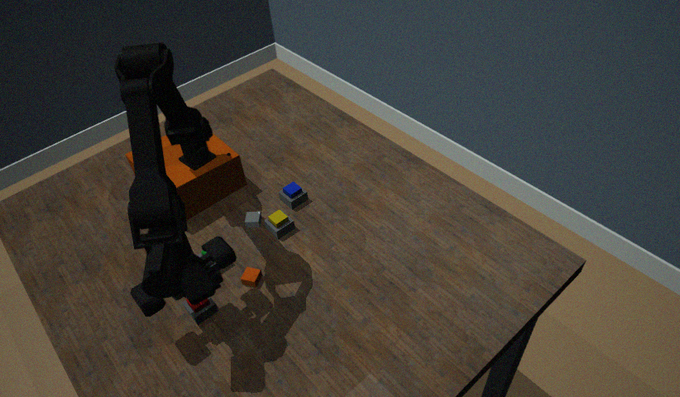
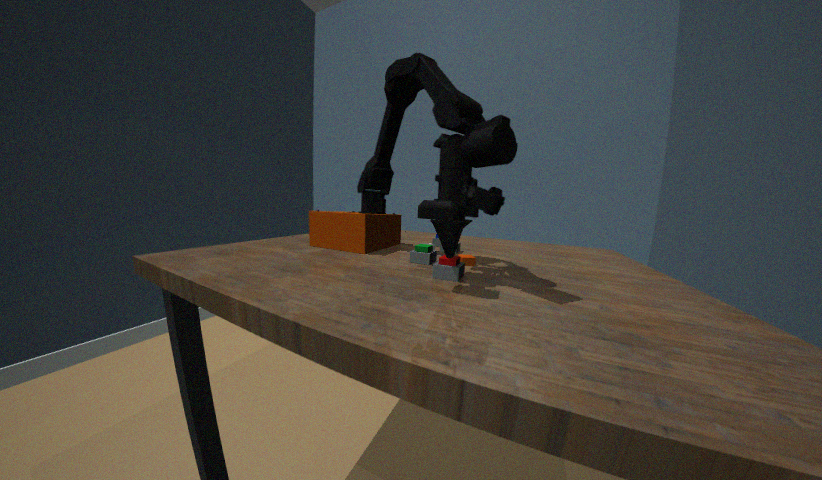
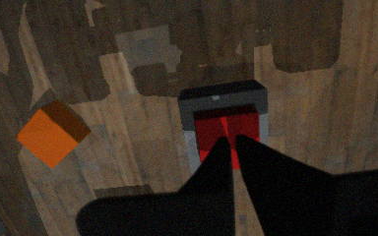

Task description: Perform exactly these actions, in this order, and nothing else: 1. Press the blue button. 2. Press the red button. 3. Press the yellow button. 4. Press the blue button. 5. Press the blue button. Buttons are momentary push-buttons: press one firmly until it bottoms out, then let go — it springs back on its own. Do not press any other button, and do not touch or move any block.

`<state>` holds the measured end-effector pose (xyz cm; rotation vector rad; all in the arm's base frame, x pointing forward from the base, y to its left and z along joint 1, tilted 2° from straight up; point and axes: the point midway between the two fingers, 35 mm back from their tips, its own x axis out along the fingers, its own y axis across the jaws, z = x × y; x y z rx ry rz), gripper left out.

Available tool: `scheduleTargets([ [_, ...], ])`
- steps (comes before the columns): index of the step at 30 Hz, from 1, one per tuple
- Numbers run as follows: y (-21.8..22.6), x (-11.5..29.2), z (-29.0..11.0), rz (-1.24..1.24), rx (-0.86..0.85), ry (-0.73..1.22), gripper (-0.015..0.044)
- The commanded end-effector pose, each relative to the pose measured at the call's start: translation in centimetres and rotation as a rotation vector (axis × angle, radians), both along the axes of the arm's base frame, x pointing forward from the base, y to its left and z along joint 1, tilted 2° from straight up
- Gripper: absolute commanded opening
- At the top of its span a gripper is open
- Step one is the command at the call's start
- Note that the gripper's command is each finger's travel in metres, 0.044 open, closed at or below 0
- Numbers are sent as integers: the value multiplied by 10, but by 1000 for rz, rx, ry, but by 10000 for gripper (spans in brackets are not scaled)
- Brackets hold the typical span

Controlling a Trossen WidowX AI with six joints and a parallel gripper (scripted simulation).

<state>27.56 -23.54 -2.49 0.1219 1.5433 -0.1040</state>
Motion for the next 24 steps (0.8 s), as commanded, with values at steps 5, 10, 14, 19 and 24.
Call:
scheduleTargets([
  [5, 1, 0, -7, 5, 5, 1, 20],
  [10, 1, 0, -7, 5, 5, 1, 20],
  [14, 1, 0, -7, 5, 5, 1, 20],
  [19, 1, 0, -7, 5, 5, 1, 20],
  [24, 1, -1, 27, 5, 5, 1, 20],
])
